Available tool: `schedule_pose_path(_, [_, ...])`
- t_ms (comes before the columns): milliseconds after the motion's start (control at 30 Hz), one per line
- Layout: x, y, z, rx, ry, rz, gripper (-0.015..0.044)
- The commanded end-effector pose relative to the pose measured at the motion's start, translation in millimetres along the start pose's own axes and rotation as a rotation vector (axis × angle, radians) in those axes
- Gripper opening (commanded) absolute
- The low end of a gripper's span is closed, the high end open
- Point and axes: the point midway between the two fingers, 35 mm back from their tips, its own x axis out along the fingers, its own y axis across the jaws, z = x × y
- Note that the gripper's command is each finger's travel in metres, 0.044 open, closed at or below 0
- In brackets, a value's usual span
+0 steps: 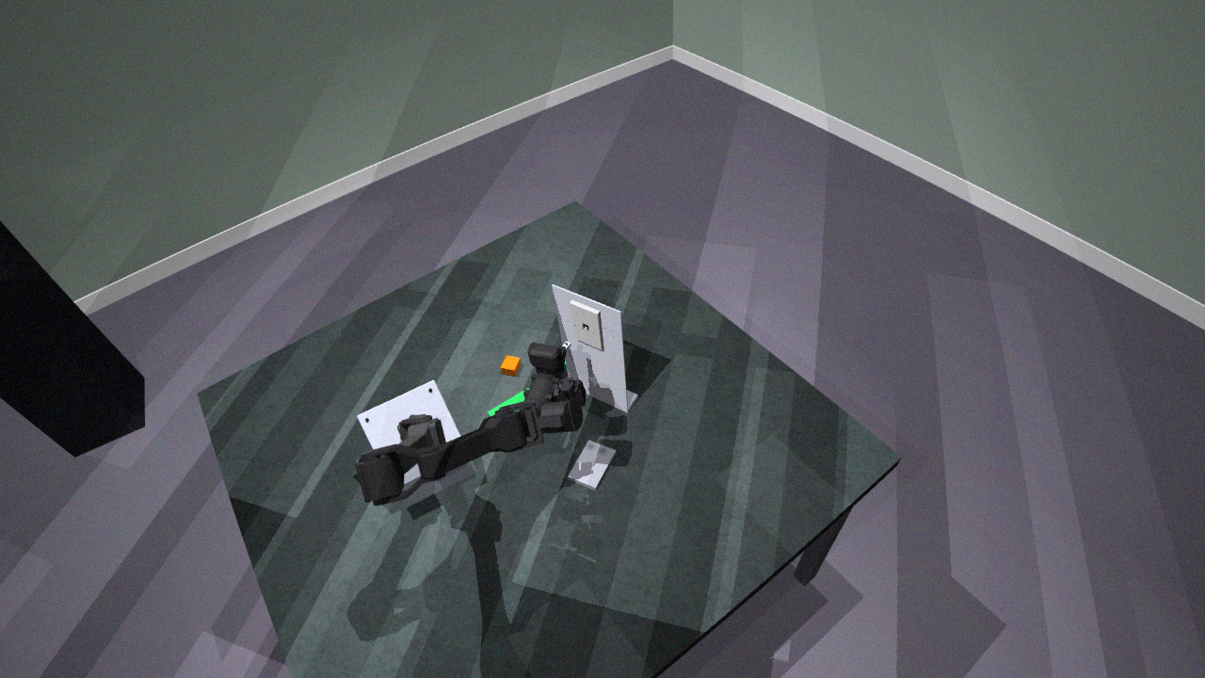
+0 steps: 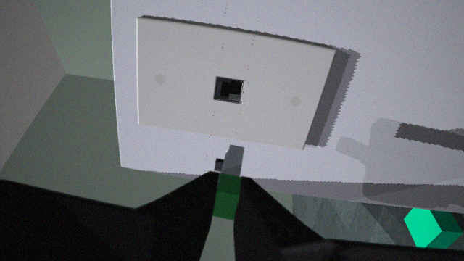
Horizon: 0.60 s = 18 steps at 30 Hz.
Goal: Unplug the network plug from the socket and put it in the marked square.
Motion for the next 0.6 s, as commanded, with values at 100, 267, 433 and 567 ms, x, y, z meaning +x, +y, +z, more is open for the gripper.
schedule_pose_path(100, [-2.9, 10.2, 1.6, -0.002, 0.0, 0.001, 0.0])
schedule_pose_path(267, [-10.4, 31.5, 3.7, -0.004, -0.001, 0.003, 0.0])
schedule_pose_path(433, [-19.9, 52.6, 4.2, -0.006, -0.003, 0.006, 0.0])
schedule_pose_path(567, [-25.2, 62.6, 3.9, -0.007, -0.004, 0.009, 0.0])
